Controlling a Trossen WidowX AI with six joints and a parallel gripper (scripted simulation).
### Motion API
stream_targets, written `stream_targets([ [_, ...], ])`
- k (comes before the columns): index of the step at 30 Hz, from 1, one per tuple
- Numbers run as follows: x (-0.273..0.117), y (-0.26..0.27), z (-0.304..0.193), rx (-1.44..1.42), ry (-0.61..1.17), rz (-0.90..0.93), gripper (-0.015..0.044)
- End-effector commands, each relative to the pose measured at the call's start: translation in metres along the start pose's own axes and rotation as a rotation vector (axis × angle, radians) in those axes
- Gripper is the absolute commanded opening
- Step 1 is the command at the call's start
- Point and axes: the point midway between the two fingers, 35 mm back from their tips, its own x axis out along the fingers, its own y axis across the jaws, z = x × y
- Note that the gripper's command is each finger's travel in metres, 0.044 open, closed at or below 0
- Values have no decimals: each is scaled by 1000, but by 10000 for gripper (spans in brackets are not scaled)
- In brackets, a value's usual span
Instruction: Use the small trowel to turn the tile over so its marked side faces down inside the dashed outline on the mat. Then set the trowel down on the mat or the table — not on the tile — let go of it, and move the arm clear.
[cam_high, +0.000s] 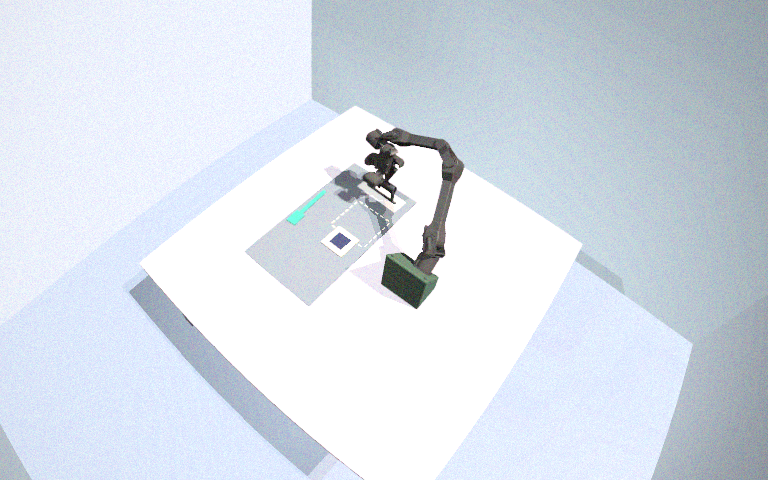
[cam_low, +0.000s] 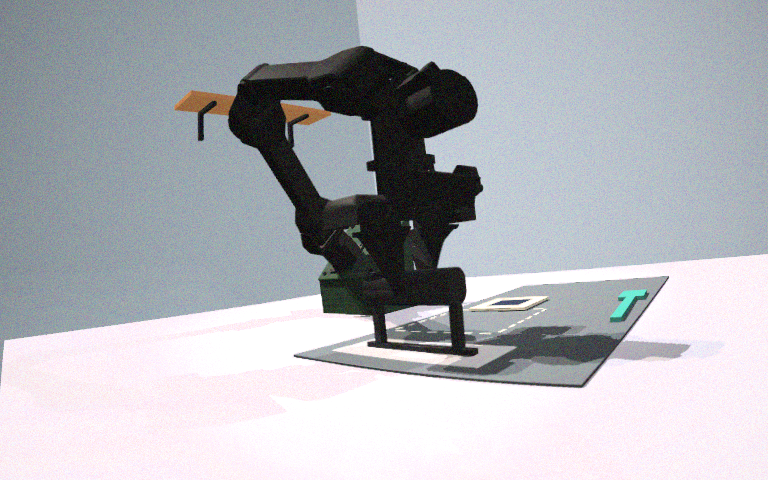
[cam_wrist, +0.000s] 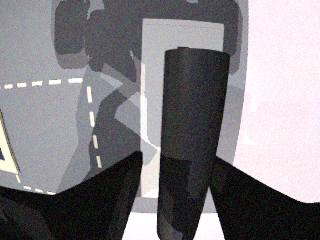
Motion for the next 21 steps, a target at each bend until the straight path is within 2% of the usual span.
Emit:
stream_targets([
  [1, 1, 1, 0, -3, -1, 3, 178],
  [8, 1, 1, 0, -3, -1, 3, 131],
  [21, 1, 1, 0, 2, -1, 3, 130],
])
